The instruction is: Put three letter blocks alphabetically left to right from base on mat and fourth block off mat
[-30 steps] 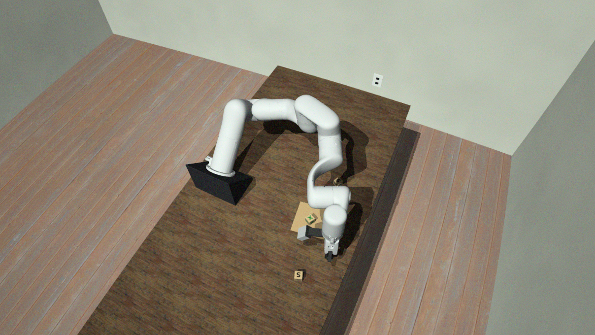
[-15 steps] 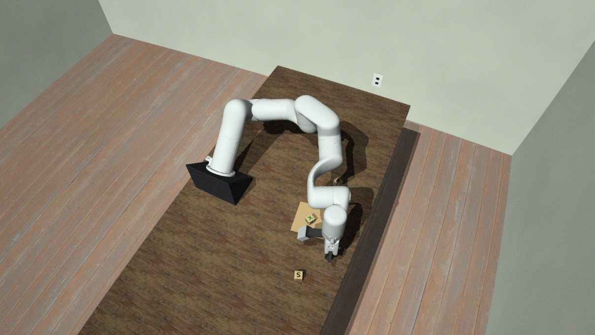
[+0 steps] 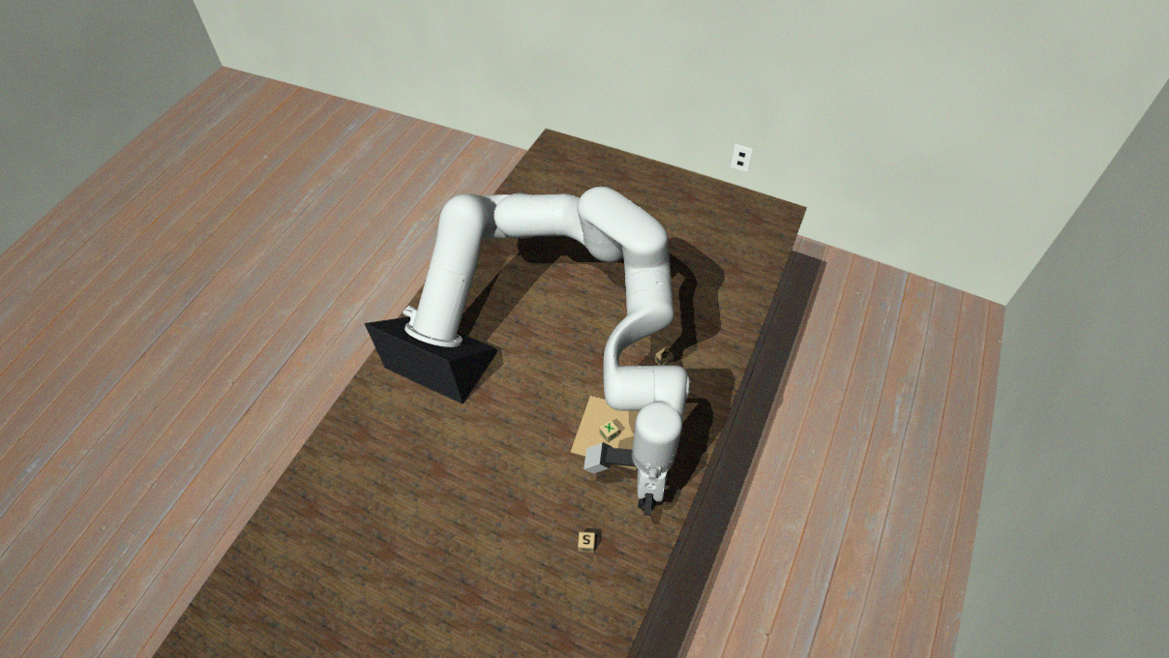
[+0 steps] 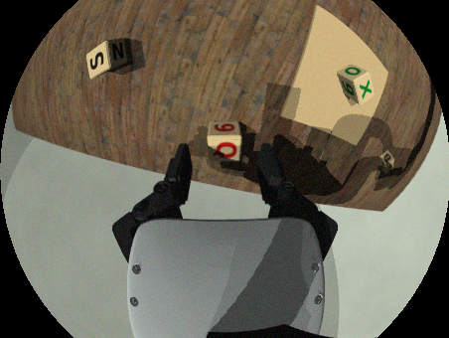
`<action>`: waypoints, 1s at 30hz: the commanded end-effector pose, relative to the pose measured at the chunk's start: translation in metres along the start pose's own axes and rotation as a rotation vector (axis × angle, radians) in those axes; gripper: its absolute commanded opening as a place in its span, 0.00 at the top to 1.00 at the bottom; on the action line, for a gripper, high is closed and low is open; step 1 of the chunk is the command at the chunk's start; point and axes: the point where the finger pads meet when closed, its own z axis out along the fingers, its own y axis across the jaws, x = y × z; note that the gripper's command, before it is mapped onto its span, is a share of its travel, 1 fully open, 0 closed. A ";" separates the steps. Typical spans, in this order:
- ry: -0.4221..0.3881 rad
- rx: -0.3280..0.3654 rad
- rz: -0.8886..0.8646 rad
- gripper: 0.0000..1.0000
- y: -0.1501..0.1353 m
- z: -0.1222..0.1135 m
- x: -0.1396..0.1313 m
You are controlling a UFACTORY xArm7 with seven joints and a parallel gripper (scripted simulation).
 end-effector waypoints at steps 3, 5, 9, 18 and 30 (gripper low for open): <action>-0.003 0.004 0.000 0.31 -0.001 -0.003 -0.001; -0.003 0.004 0.000 0.31 -0.001 -0.003 -0.001; -0.003 0.004 0.000 0.31 -0.001 -0.003 -0.001; -0.003 0.004 0.000 0.31 -0.001 -0.002 -0.001; -0.003 0.004 0.000 0.31 -0.001 0.014 -0.001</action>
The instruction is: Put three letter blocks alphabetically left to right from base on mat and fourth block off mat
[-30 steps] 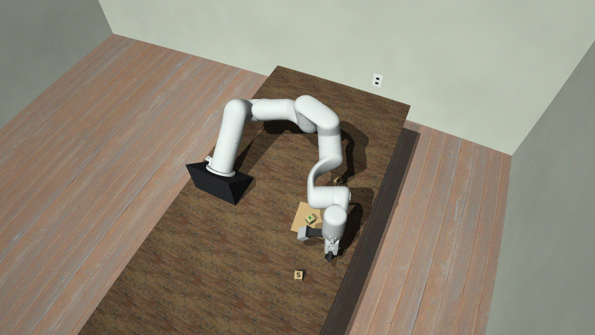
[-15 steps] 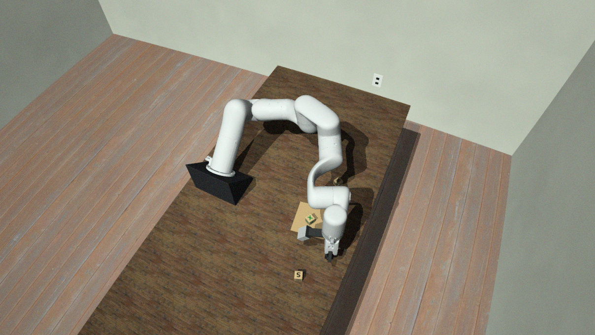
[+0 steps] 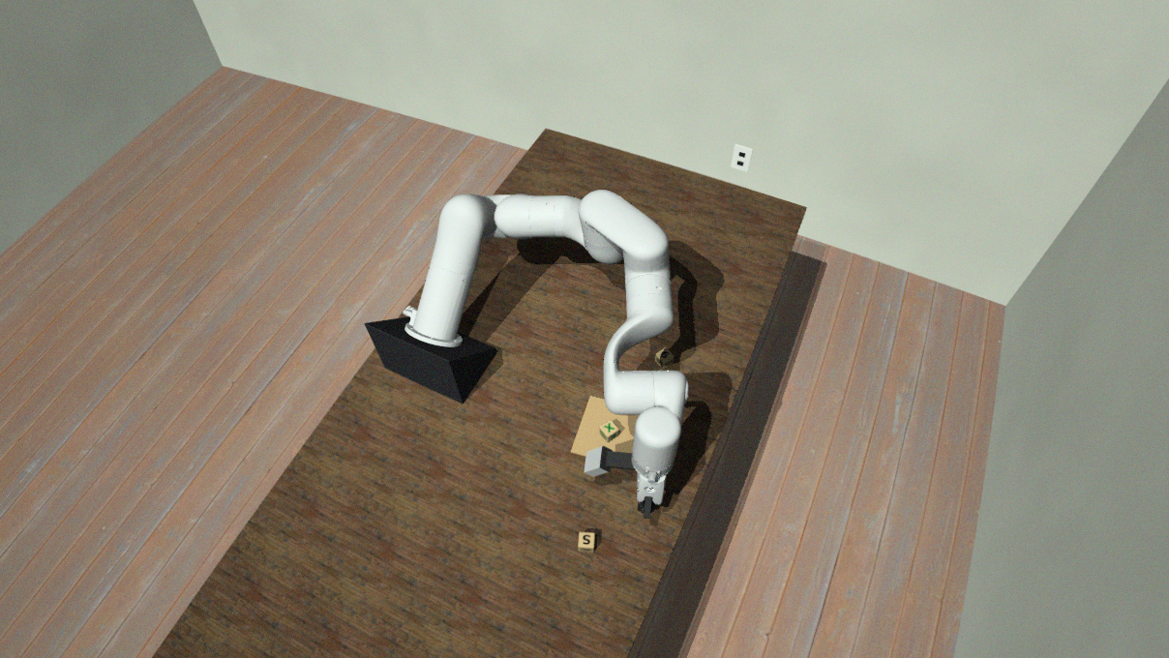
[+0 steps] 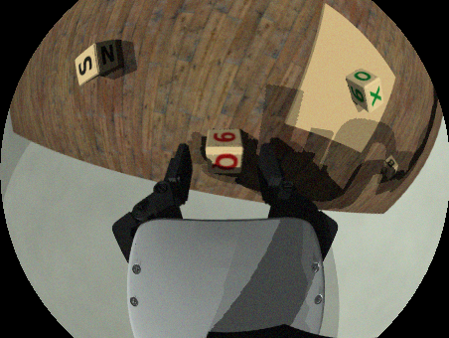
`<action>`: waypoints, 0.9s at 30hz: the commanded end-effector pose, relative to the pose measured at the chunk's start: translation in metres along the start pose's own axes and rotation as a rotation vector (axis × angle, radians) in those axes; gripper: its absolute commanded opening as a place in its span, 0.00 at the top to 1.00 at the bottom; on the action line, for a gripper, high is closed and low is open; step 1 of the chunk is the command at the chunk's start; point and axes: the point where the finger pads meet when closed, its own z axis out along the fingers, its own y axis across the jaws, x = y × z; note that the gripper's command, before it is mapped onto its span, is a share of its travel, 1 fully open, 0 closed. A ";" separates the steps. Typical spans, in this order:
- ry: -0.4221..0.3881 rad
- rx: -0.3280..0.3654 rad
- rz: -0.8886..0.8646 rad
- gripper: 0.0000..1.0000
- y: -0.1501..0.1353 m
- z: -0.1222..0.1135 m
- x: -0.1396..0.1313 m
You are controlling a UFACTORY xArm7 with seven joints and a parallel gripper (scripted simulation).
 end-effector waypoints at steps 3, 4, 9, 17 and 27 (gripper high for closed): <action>-0.003 0.005 0.000 0.31 -0.001 0.003 -0.001; -0.003 0.005 0.000 0.31 -0.001 0.005 -0.001; -0.003 0.005 0.000 0.31 -0.001 0.013 -0.001; -0.003 0.005 0.000 0.31 -0.001 0.016 -0.001; -0.003 0.005 0.000 0.31 -0.001 0.016 -0.001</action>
